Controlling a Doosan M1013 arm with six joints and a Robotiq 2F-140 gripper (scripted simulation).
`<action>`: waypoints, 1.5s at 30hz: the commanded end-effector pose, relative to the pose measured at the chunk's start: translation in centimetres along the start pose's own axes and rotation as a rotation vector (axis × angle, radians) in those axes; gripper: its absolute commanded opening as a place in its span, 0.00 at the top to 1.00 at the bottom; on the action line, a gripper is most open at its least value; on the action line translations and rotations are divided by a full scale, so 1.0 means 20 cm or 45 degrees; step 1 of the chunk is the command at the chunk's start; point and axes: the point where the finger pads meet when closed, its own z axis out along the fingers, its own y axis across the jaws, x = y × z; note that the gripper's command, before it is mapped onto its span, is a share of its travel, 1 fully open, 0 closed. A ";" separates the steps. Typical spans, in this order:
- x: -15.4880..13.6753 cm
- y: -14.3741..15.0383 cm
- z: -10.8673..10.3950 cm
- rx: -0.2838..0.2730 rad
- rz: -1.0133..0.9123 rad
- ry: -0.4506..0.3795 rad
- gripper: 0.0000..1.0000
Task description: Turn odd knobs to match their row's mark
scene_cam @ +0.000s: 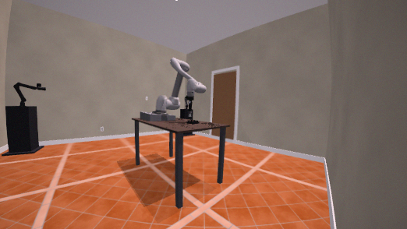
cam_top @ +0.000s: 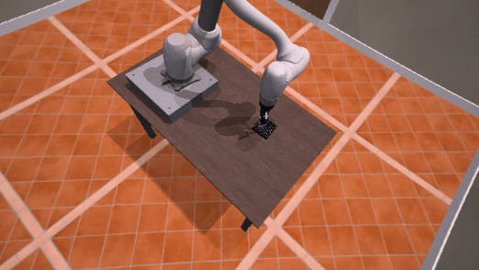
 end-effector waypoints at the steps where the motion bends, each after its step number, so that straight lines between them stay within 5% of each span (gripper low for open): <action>1: 0.00 0.00 -0.01 0.013 -0.198 0.011 0.88; 20: 0.00 0.00 -0.02 0.009 -0.991 0.015 0.88; 45: 0.00 0.00 -0.03 0.008 -1.099 0.016 0.88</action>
